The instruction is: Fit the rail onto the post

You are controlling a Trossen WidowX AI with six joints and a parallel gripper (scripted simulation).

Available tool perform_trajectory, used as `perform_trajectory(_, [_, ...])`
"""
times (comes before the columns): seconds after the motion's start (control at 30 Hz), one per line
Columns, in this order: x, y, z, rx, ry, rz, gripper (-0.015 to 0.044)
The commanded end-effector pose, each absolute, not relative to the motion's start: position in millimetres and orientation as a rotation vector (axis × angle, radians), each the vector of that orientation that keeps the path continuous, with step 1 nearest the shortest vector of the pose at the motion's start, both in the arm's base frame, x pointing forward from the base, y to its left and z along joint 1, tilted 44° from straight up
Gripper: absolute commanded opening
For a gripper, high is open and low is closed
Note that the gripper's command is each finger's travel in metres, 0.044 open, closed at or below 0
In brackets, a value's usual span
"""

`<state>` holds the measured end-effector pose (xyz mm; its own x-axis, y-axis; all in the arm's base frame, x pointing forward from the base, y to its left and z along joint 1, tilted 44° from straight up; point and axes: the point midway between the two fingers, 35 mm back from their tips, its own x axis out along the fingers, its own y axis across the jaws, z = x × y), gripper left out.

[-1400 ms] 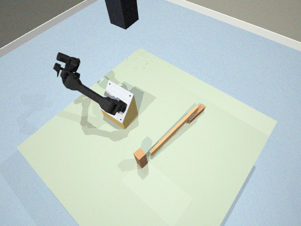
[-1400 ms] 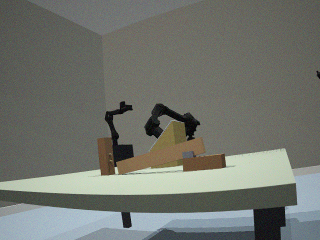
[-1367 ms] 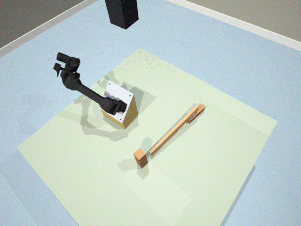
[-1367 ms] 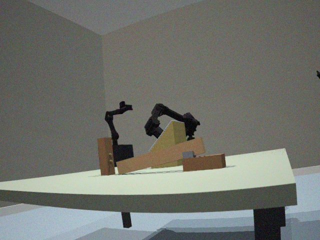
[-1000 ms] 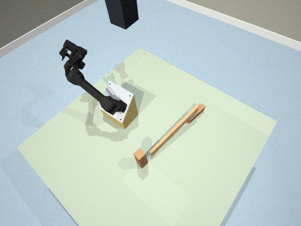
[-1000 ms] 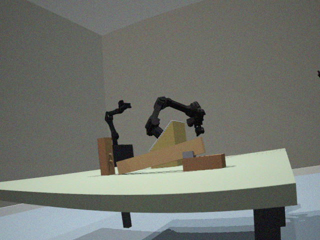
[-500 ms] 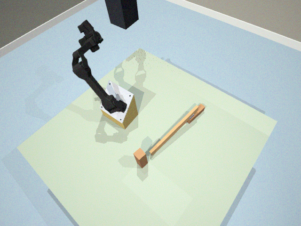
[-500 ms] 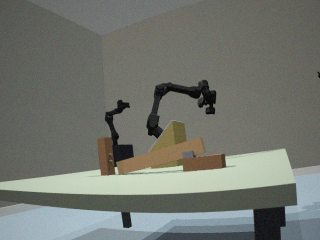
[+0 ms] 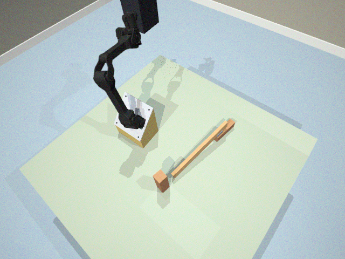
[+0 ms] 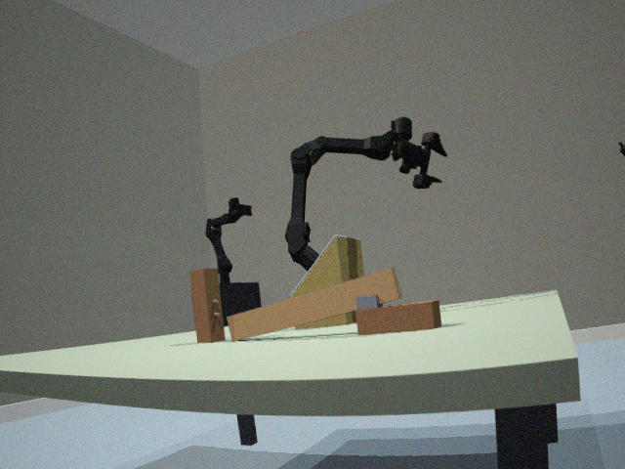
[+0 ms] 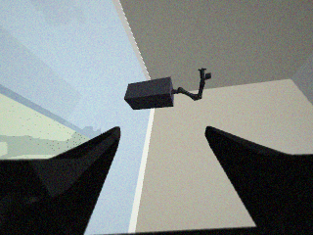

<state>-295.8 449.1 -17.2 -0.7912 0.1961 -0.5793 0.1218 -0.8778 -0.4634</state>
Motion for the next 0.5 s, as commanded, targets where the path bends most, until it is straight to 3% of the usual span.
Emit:
perform_trajectory(0.0, [-226.2,476.3,-24.1,-1.145,-0.592,2.666,0.044])
perform_trajectory(0.47, [3.3,486.7,-46.1,-1.466,-0.057,2.124,0.044])
